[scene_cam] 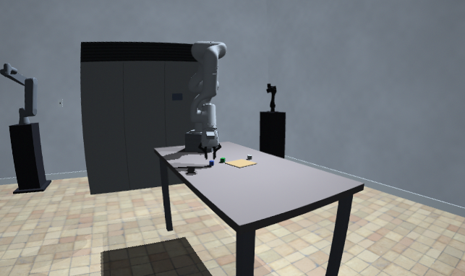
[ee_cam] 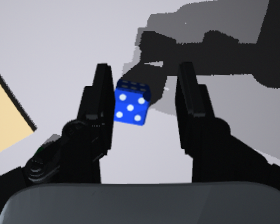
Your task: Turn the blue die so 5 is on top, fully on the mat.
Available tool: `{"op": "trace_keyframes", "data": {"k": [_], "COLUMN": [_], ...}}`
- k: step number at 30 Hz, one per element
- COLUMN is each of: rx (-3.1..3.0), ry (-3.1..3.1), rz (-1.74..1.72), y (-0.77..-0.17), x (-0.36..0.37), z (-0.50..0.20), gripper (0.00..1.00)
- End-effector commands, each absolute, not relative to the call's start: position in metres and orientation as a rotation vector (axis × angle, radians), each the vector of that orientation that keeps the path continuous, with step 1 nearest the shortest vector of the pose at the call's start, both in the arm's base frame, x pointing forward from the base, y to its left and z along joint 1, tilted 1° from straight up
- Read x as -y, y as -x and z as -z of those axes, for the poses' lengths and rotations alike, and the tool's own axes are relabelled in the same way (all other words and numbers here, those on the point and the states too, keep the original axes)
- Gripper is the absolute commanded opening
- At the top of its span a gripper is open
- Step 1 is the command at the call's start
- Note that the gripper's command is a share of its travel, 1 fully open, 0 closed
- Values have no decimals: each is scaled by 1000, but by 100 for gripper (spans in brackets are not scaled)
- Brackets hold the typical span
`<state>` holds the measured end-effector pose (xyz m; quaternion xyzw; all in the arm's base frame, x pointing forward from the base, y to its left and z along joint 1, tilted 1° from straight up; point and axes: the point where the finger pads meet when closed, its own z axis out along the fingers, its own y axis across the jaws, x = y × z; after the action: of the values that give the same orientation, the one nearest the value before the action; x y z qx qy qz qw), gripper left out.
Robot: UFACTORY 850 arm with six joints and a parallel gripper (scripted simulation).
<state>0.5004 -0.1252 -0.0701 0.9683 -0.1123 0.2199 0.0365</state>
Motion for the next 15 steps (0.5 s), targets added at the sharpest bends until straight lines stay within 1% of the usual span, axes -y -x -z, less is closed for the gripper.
{"op": "trace_keyframes", "data": {"k": [1,8,11,15], "rx": [354,360,360,361], "ry": [-3040,-3097,-3099,-3132], "rz": [-420,-204,-197,-67], "y": [-508,-509,-509,-508], "x": [127,122,122,118], "z": [53,23,22,-1], "gripper": [42,42,42,42]}}
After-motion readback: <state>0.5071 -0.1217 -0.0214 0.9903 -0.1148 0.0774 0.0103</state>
